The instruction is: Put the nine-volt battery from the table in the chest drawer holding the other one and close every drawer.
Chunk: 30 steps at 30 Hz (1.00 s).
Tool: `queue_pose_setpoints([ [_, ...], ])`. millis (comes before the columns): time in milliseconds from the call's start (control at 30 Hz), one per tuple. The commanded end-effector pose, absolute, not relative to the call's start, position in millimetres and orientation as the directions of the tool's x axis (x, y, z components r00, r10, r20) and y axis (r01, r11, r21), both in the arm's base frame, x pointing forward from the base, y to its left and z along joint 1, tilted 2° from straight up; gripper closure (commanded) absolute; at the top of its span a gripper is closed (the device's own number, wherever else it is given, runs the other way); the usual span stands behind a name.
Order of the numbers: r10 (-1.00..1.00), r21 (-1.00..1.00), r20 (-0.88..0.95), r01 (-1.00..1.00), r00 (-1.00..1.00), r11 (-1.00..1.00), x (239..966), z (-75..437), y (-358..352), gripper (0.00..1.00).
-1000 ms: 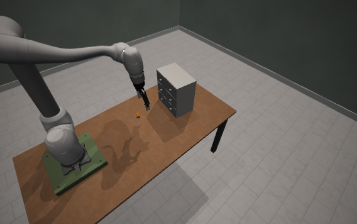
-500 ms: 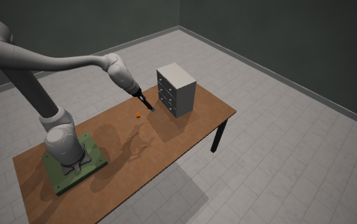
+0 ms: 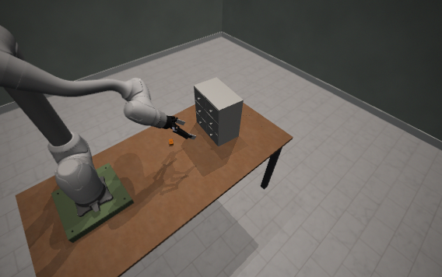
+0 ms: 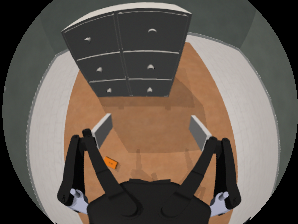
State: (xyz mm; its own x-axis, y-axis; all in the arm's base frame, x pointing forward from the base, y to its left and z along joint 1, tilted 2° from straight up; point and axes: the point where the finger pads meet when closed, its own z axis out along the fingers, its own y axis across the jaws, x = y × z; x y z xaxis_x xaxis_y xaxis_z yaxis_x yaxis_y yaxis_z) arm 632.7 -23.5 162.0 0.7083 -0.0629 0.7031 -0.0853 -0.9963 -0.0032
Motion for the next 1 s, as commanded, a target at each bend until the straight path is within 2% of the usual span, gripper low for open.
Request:
queue_pose_setpoints([
  [0, -0.062, -0.035, 0.720, -0.053, 0.691, -0.998, 634.1, 159.9, -21.0, 0.00],
  [467, -0.059, -0.027, 0.777, -0.061, 0.627, -0.998, 641.5, 153.8, -24.9, 0.00],
  [767, -0.050, -0.027, 0.905, -0.061, 0.423, -0.998, 661.9, 134.1, -25.9, 0.00],
  [967, -0.048, -0.027, 0.928, -0.061, 0.369, -0.998, 667.0, 129.2, -26.0, 0.00],
])
